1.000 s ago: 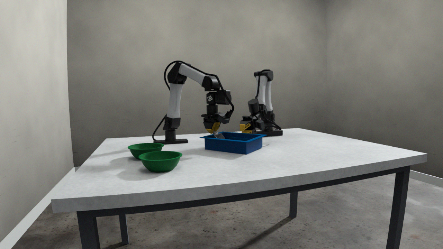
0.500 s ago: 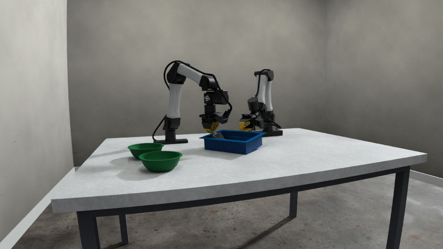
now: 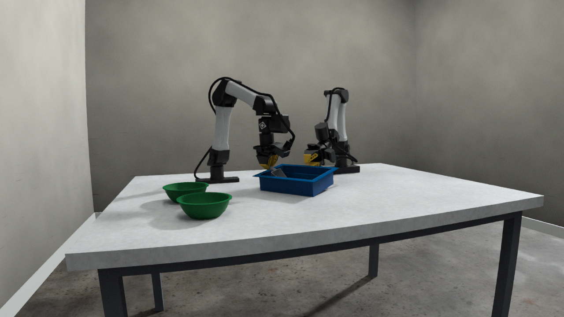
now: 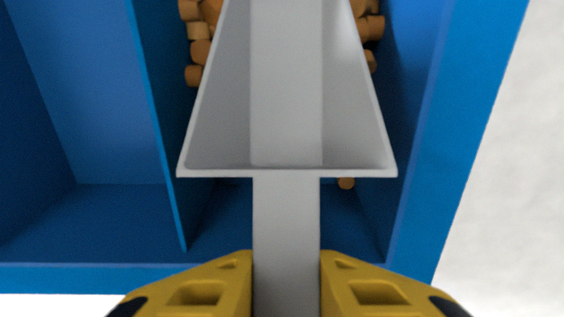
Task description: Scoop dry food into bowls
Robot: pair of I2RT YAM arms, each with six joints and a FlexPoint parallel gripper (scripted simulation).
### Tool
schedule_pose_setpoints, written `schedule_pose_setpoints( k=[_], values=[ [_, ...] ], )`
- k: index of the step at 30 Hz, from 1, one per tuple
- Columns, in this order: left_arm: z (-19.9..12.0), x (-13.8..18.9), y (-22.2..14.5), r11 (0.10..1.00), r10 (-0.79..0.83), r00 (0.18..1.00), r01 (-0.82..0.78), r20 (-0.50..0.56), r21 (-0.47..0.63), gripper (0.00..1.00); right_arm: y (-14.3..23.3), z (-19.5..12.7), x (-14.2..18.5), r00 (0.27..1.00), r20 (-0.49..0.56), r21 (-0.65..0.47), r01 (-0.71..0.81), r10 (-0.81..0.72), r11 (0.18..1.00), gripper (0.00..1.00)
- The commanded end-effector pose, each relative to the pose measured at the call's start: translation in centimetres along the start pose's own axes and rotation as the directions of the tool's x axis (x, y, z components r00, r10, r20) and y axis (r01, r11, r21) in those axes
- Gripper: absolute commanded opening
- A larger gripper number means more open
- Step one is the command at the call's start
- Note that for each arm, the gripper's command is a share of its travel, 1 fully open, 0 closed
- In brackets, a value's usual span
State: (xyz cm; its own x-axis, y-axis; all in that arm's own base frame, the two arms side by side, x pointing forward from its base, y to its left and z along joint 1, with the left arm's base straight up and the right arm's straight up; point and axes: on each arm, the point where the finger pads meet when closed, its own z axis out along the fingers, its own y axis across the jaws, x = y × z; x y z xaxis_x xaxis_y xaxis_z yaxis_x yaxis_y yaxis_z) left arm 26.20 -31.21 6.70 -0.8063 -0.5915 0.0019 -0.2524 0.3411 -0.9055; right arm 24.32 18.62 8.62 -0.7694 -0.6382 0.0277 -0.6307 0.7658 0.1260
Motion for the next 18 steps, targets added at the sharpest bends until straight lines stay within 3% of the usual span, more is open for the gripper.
schedule_pose_setpoints(
  k=[1,7,15,16,18],
  values=[
    [0.0,0.1,-3.8,0.995,0.008,1.0,-0.009,0.003,0.095,0.28,-0.2,0.0,-0.2,1.0,-0.017,-0.029,0.01,-0.01,1.0,0.0],
    [0.0,0.1,-4.1,0.996,0.005,1.0,-0.005,0.005,0.083,0.28,-0.5,-0.4,-0.1,1.0,-0.015,-0.106,0.02,-0.021,0.994,0.0],
    [0.0,0.0,-5.3,0.992,0.013,1.0,-0.013,0.002,0.124,0.28,-0.6,-0.6,-0.3,1.0,0.013,-0.084,0.017,-0.016,0.996,0.0],
    [0.0,0.0,-5.7,0.992,0.01,1.0,-0.011,0.006,0.129,0.28,-1.1,-0.5,0.0,0.997,-0.016,-0.165,0.066,-0.069,0.984,0.0],
    [0.1,0.2,-5.5,0.994,0.009,1.0,-0.01,0.006,0.112,0.28,-0.6,-0.6,-0.4,1.0,-0.005,-0.107,0.006,-0.006,0.994,0.0]
  ],
)
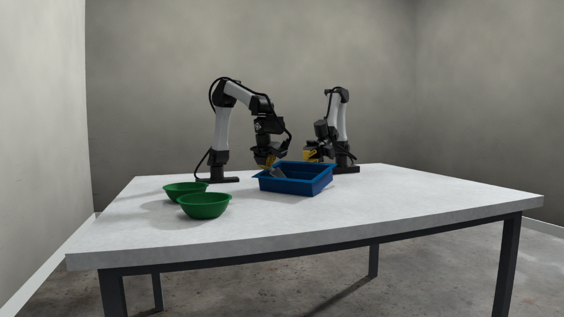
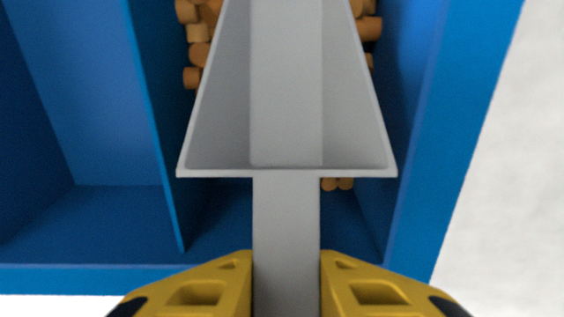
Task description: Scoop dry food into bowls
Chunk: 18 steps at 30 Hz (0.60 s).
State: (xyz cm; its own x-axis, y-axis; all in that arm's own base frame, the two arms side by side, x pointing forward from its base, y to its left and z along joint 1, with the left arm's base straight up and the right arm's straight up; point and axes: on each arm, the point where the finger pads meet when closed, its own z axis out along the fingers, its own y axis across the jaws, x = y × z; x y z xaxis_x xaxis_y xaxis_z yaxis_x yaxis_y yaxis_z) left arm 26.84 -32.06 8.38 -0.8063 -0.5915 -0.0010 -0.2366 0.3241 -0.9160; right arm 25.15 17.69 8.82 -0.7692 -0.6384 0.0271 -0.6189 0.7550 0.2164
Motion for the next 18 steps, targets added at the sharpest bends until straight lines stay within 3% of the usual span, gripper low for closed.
schedule_pose_setpoints(
  k=[1,13,14,16,18],
  values=[
    [-0.1,0.2,-3.4,0.997,0.006,1.0,-0.006,0.0,0.082,0.28,-0.1,-0.1,-0.2,1.0,-0.016,-0.036,0.018,-0.018,0.999,0.0],
    [0.1,0.3,-4.6,0.996,0.009,1.0,-0.009,-0.005,0.094,0.28,-0.6,-0.3,-0.5,1.0,-0.015,-0.063,0.007,-0.008,0.998,0.0],
    [0.3,0.2,-3.9,0.998,0.004,1.0,-0.004,0.0,0.058,0.28,-0.7,-0.4,-0.4,0.999,-0.016,-0.109,0.032,-0.034,0.994,0.0],
    [0.3,0.2,-4.4,0.998,0.003,1.0,-0.004,0.005,0.069,0.28,-0.3,-0.8,-0.8,1.0,0.013,-0.05,0.001,-0.001,0.999,0.0],
    [0.3,0.3,-4.7,0.997,0.005,1.0,-0.005,-0.003,0.074,0.28,-0.9,-0.6,-0.5,1.0,-0.006,-0.081,0.022,-0.022,0.996,0.0]
  ],
)
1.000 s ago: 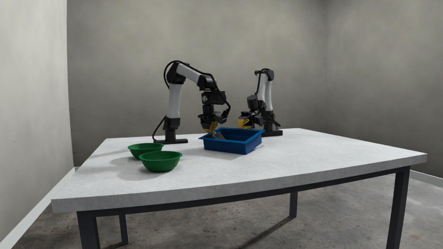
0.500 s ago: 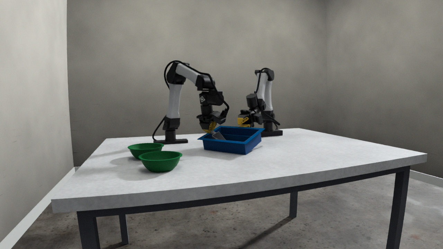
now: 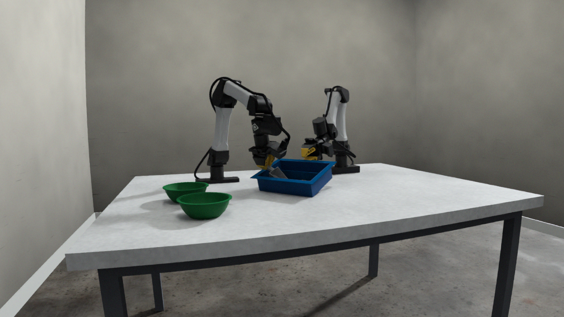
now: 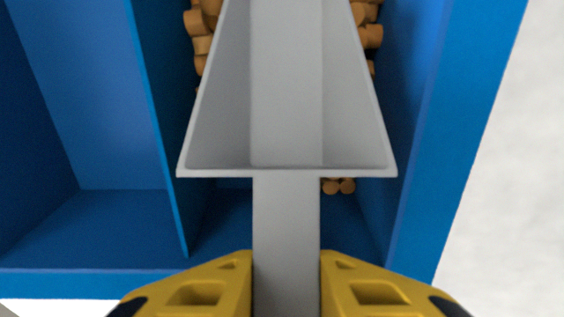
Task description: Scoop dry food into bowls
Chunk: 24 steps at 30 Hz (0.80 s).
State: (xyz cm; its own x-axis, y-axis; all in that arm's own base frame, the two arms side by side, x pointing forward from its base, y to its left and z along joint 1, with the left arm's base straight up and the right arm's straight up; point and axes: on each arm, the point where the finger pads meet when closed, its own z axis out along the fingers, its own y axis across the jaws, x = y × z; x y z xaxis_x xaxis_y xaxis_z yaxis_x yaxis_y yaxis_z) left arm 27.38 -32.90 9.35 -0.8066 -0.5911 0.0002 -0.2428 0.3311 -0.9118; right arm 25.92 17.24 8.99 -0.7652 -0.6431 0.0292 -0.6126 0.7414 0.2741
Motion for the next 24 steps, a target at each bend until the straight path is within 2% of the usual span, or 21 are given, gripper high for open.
schedule_pose_setpoints(
  k=[1,5,6,12,13,14,16,24],
  values=[
    [-0.3,0.1,-3.7,0.995,0.01,1.0,-0.01,-0.002,0.103,0.28,0.0,0.1,-0.2,1.0,-0.016,-0.021,-0.002,0.002,1.0,0.0],
    [0.0,0.2,-3.5,0.996,0.006,1.0,-0.007,0.005,0.087,0.28,0.3,0.0,-0.2,1.0,-0.009,-0.018,0.012,-0.012,1.0,0.0],
    [0.2,0.2,-3.3,0.997,0.005,1.0,-0.006,0.004,0.076,0.28,-0.1,-0.1,-0.1,0.999,-0.012,-0.071,0.033,-0.034,0.997,0.0],
    [0.5,0.2,-3.2,0.997,0.008,1.0,-0.008,-0.002,0.073,0.28,-0.3,-0.2,-0.3,1.0,-0.013,-0.051,0.002,-0.003,0.999,0.0],
    [0.6,0.2,-2.9,0.999,0.004,1.0,-0.004,0.001,0.049,0.28,-0.4,-0.3,-0.2,0.999,-0.014,-0.097,0.028,-0.029,0.995,0.0],
    [0.9,0.2,-2.3,0.999,0.001,1.0,-0.001,0.004,0.034,0.28,-0.3,-0.3,-0.2,1.0,-0.015,-0.096,0.012,-0.014,0.995,0.0],
    [0.5,0.3,-3.6,0.998,0.005,1.0,-0.004,-0.005,0.062,0.28,-1.0,-0.3,-0.2,1.0,-0.022,-0.045,0.009,-0.01,0.999,0.0],
    [1.2,0.2,-3.5,0.999,0.003,1.0,-0.003,0.003,0.044,0.28,-1.1,-0.5,-0.3,1.0,-0.013,-0.116,0.014,-0.016,0.993,0.0]
  ],
)
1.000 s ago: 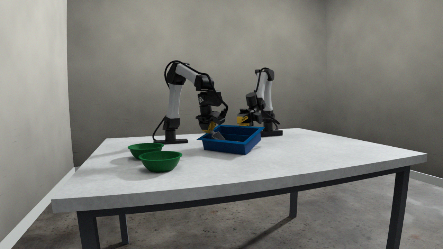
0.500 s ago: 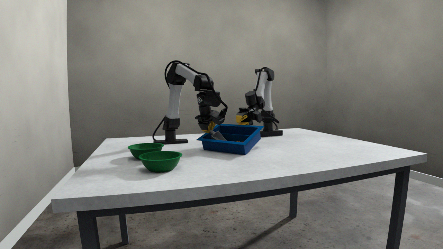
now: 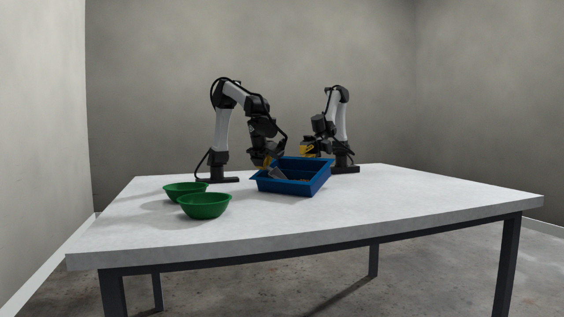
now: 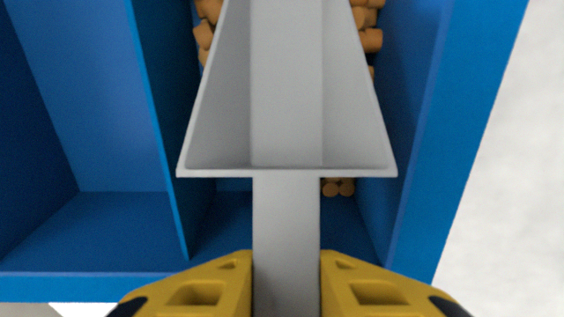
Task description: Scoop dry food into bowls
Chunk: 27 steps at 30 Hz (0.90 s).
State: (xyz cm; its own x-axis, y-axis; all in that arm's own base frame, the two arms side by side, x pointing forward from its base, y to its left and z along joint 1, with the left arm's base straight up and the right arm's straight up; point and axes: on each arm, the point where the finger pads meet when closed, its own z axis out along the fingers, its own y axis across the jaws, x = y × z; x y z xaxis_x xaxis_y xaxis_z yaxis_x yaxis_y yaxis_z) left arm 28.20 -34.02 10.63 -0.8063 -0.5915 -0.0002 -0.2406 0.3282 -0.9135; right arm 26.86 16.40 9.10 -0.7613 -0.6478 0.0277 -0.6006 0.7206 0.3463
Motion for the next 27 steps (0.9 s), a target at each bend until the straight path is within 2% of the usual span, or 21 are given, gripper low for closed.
schedule_pose_setpoints(
  k=[1,6,7,27],
  values=[
    [-0.1,0.4,-3.1,0.996,0.01,1.0,-0.009,-0.012,0.085,0.0,0.1,-0.2,-0.2,1.0,-0.009,-0.009,0.0,0.0,1.0,0.0],
    [0.0,0.2,-2.9,0.997,0.016,1.0,-0.015,-0.006,0.081,0.0,0.2,0.2,0.5,1.0,-0.024,-0.008,-0.004,0.003,1.0,0.0],
    [-0.2,0.4,-3.5,0.996,0.018,1.0,-0.017,-0.013,0.093,0.0,0.0,0.9,0.9,0.998,-0.055,-0.014,-0.012,0.011,1.0,0.0],
    [-0.2,0.4,-3.5,0.996,0.018,1.0,-0.017,-0.013,0.093,0.0,0.1,0.9,0.9,0.998,-0.054,-0.016,-0.012,0.011,1.0,0.0]
  ],
)
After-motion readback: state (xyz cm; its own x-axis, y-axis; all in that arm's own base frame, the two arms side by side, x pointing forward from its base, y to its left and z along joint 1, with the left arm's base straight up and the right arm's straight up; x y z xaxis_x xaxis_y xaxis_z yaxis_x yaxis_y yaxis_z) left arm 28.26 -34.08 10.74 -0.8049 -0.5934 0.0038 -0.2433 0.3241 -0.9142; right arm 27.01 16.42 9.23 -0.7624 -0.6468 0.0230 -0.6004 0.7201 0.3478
